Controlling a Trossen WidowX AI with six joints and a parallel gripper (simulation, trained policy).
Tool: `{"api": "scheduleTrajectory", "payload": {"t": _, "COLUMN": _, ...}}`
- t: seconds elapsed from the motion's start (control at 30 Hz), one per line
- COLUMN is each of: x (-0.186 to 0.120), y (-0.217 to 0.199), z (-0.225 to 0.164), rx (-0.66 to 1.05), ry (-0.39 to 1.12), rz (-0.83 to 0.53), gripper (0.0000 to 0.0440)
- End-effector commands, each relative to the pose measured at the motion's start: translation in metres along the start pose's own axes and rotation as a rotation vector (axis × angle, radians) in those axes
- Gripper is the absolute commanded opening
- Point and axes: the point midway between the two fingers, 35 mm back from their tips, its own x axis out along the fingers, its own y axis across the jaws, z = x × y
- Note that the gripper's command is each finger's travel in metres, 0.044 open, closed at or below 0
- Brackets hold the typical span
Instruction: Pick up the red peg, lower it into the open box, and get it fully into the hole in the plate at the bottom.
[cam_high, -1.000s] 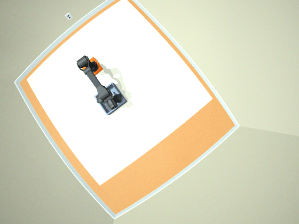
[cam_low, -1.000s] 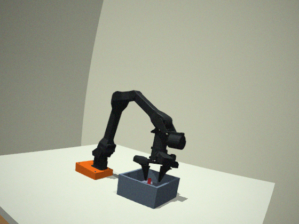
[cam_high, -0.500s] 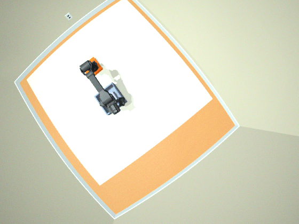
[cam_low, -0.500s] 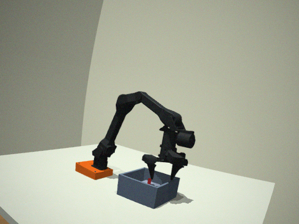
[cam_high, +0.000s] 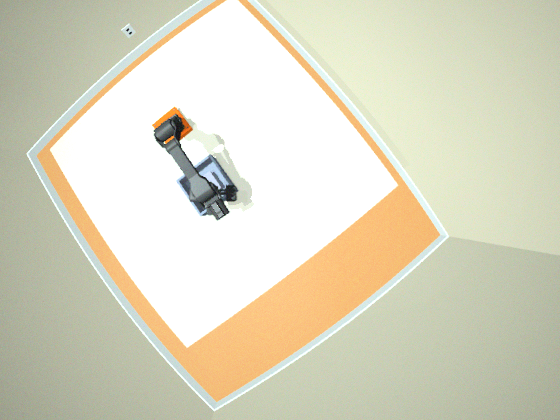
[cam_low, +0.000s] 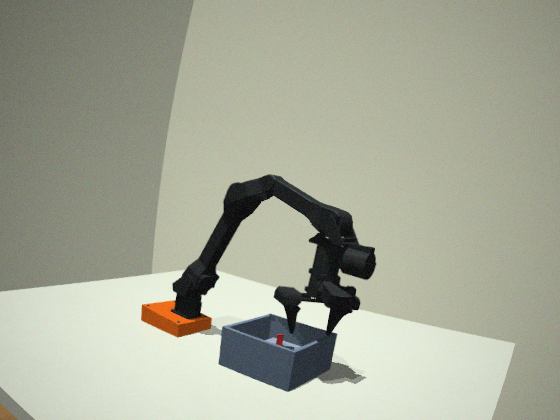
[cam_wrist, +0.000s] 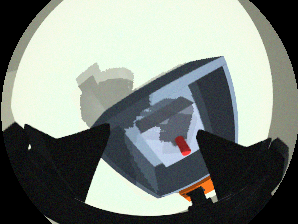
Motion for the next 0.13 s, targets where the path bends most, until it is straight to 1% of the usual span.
{"api": "scheduleTrajectory", "payload": {"t": 0.0, "x": -0.026, "y": 0.0395, "z": 0.018, "rx": -0.026, "ry": -0.112, "rz": 0.126, "gripper": 0.044}}
{"api": "scheduleTrajectory", "payload": {"t": 0.1, "x": -0.0243, "y": 0.041, "z": 0.0222, "rx": 0.005, "ry": -0.108, "rz": 0.103, "gripper": 0.044}}
